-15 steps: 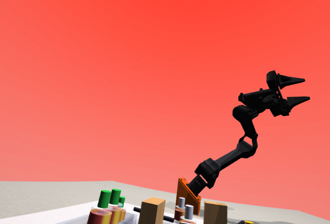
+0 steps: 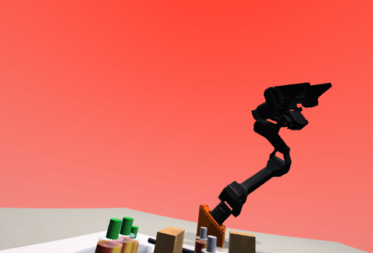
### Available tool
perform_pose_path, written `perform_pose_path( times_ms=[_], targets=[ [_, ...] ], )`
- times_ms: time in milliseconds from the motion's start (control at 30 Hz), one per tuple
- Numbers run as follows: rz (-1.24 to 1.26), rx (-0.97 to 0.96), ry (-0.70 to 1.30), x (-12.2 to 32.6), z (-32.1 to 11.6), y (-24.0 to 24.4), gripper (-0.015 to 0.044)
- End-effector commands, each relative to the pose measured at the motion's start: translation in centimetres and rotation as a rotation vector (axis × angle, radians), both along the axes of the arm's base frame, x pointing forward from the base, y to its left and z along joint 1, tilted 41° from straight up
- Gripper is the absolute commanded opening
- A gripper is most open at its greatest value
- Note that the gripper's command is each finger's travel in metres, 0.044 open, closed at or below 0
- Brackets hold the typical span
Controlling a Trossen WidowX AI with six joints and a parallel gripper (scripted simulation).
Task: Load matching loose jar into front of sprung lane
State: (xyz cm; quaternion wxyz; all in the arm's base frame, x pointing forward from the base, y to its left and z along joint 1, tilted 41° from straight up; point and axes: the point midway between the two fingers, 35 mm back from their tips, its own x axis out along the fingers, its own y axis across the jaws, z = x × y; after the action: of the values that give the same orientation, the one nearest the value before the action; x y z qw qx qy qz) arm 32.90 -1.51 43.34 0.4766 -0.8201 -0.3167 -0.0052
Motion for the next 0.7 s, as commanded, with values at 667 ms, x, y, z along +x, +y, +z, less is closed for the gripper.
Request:
perform_pose_path(
  times_ms=[667],
  targets=[
    [-0.395, 1.151, 1.481, 2.1, -29.5, -7.5, 0.0440]
  ],
)
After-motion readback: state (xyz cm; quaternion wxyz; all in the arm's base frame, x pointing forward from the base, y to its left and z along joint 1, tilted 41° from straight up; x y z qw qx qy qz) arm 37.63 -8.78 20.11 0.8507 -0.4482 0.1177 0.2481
